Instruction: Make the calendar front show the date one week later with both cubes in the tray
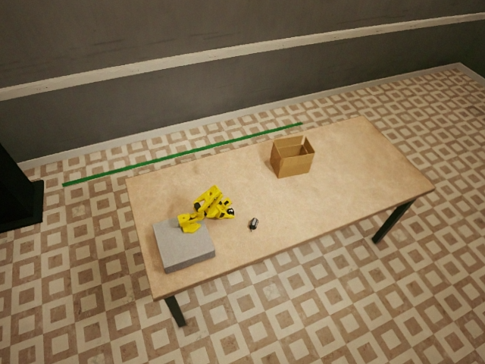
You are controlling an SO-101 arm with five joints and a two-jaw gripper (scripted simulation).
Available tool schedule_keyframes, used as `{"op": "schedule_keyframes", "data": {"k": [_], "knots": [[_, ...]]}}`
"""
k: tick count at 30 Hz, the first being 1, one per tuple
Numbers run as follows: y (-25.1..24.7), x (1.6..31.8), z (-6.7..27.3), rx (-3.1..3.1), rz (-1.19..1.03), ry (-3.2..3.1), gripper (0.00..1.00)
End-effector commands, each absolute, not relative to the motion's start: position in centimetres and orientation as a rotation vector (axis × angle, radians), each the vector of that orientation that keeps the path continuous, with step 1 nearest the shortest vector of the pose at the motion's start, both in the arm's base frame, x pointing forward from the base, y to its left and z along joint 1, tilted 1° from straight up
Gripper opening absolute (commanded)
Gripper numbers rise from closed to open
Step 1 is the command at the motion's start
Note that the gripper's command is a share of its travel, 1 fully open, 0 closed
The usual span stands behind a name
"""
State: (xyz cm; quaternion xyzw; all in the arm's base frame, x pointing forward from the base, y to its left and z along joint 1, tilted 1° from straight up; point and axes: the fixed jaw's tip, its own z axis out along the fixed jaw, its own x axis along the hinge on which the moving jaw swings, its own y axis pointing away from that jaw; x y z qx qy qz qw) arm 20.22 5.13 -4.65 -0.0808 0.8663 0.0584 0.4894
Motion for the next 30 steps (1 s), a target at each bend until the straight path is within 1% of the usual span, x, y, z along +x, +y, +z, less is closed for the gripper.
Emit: {"op": "schedule_keyframes", "data": {"k": [1, 15, 30], "knots": [[5.1, 19.6, -3.6, -0.195, 0.15, 2.114, 0.36], [4.5, 16.9, -1.7, -0.207, 0.139, 2.188, 0.36], [4.5, 16.7, -1.5, -0.208, 0.138, 2.192, 0.36]]}}
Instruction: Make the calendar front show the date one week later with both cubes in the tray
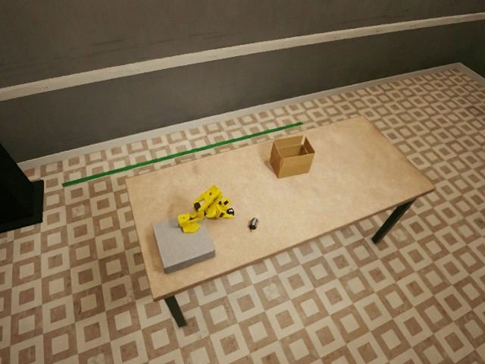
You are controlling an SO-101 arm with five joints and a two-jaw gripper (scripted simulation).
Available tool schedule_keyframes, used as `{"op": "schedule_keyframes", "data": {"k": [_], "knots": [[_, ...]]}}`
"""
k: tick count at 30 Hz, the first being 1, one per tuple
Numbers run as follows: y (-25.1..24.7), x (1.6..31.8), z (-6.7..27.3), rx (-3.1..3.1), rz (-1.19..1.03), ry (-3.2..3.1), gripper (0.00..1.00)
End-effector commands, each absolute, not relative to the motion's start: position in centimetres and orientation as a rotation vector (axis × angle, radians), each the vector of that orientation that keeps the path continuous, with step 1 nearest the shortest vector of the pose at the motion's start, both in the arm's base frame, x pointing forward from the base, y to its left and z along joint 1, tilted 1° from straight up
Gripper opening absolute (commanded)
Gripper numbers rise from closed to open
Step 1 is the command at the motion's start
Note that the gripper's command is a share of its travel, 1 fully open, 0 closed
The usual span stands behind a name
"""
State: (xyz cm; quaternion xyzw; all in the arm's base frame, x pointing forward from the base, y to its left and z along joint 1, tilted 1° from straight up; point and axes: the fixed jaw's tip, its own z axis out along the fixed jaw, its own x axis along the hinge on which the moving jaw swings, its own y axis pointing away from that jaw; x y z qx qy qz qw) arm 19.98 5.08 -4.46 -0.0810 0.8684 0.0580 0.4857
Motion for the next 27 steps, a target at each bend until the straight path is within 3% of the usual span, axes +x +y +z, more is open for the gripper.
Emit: {"op": "schedule_keyframes", "data": {"k": [1, 14, 27], "knots": [[4.5, 16.7, -1.5, -0.208, 0.138, 2.192, 0.36], [4.5, 16.9, -1.3, -0.206, 0.14, 2.175, 0.36], [5.2, 19.8, 1.7, -0.184, 0.162, 1.946, 0.35]]}}
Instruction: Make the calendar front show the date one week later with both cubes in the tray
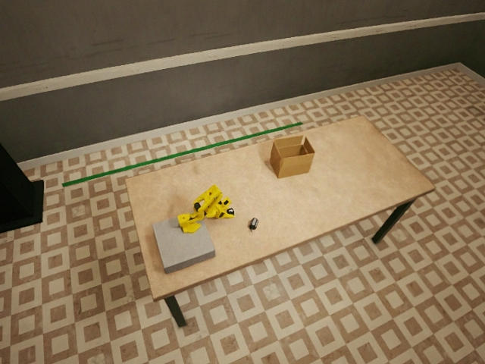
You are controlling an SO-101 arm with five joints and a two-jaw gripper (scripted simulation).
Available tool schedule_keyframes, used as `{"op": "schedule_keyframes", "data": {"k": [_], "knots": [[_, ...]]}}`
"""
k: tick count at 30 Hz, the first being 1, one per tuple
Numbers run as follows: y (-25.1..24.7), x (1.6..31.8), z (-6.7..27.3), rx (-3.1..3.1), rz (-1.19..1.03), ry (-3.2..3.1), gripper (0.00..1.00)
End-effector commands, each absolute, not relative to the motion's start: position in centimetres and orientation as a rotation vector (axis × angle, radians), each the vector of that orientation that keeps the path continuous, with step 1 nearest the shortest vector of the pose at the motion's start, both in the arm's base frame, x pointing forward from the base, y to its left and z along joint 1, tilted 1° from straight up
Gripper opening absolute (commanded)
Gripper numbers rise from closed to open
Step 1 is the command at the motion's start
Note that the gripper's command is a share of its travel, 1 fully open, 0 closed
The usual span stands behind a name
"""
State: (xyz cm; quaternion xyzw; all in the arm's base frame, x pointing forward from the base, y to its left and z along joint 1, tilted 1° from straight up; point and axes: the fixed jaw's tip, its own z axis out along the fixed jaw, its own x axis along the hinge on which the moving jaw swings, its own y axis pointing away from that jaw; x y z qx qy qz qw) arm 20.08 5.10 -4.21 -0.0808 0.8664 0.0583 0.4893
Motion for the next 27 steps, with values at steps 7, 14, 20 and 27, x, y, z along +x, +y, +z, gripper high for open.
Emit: {"op": "schedule_keyframes", "data": {"k": [7, 14, 20, 27], "knots": [[5.4, 20.9, 2.9, -0.174, 0.17, 1.853, 0.35], [5.4, 21.2, 4.5, -0.168, 0.176, 1.785, 0.35], [5.5, 21.3, 6.1, -0.163, 0.181, 1.725, 0.35], [5.6, 21.6, 7.1, -0.157, 0.188, 1.68, 0.35]]}}
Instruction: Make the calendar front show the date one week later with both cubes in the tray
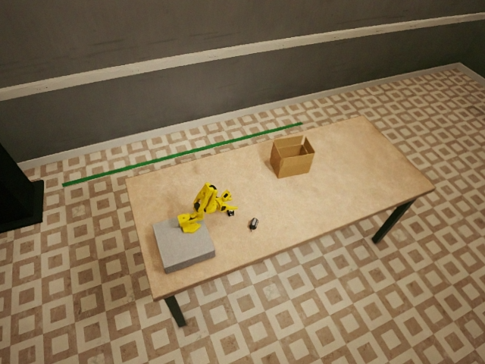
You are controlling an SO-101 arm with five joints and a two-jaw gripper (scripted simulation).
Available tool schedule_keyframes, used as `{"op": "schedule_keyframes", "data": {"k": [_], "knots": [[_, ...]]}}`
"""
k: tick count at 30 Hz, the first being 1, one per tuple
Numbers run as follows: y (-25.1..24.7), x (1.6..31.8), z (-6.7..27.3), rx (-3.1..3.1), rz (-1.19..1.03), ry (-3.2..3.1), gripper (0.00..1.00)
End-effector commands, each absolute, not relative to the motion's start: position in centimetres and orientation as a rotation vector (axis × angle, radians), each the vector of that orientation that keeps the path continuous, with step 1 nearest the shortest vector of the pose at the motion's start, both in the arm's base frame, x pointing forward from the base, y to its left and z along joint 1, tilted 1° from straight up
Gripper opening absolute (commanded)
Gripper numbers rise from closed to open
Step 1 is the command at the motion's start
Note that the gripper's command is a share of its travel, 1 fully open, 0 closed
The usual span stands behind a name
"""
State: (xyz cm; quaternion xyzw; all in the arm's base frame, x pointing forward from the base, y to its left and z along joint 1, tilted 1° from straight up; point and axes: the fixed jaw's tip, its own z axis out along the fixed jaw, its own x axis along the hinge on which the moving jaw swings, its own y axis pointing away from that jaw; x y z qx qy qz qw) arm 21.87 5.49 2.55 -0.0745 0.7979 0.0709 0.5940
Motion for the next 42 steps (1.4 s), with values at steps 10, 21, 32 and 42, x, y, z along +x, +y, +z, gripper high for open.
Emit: {"op": "schedule_keyframes", "data": {"k": [10, 21, 32, 42], "knots": [[5.8, 22.4, 6.3, -0.154, 0.194, 1.731, 0.35], [6.5, 24.6, 4.7, -0.142, 0.208, 1.871, 0.35], [7.0, 26.3, 3.9, -0.126, 0.216, 2.017, 0.35], [7.2, 26.6, 4.2, -0.113, 0.218, 2.068, 0.35]]}}
